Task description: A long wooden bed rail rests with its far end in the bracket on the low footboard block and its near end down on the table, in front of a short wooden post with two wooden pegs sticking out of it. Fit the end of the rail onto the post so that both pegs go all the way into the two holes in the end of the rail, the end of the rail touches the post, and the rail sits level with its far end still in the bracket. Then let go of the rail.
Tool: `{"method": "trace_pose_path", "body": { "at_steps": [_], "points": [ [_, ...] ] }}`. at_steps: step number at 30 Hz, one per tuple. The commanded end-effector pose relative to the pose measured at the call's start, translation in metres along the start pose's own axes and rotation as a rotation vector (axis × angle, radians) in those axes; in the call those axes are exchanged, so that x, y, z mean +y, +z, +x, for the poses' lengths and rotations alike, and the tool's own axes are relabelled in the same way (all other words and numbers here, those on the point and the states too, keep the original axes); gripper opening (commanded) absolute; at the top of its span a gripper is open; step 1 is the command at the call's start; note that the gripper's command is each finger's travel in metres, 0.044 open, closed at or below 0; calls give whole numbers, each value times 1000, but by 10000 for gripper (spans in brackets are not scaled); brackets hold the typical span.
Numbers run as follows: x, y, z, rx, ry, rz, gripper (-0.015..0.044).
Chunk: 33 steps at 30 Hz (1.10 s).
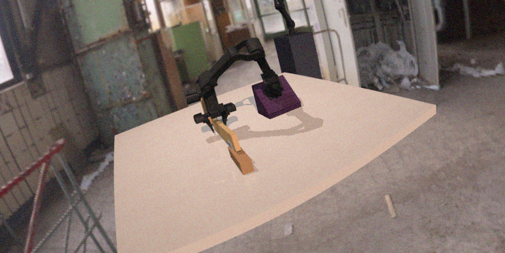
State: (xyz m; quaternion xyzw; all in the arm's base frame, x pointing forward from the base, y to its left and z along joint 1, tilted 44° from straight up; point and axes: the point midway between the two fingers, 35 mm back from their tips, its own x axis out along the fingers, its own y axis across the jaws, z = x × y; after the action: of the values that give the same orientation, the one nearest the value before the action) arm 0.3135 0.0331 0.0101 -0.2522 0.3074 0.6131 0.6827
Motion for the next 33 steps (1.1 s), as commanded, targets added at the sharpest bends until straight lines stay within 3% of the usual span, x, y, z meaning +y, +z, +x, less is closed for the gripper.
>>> {"method": "trace_pose_path", "body": {
  "at_steps": [1,5,12,33],
  "points": [
    [0,0,1,-5,2,5,151],
    [0,0,1,-5,2,5,46],
    [0,0,1,-5,2,5,0],
    [0,0,-4,-5,2,5,0]
  ]
}}
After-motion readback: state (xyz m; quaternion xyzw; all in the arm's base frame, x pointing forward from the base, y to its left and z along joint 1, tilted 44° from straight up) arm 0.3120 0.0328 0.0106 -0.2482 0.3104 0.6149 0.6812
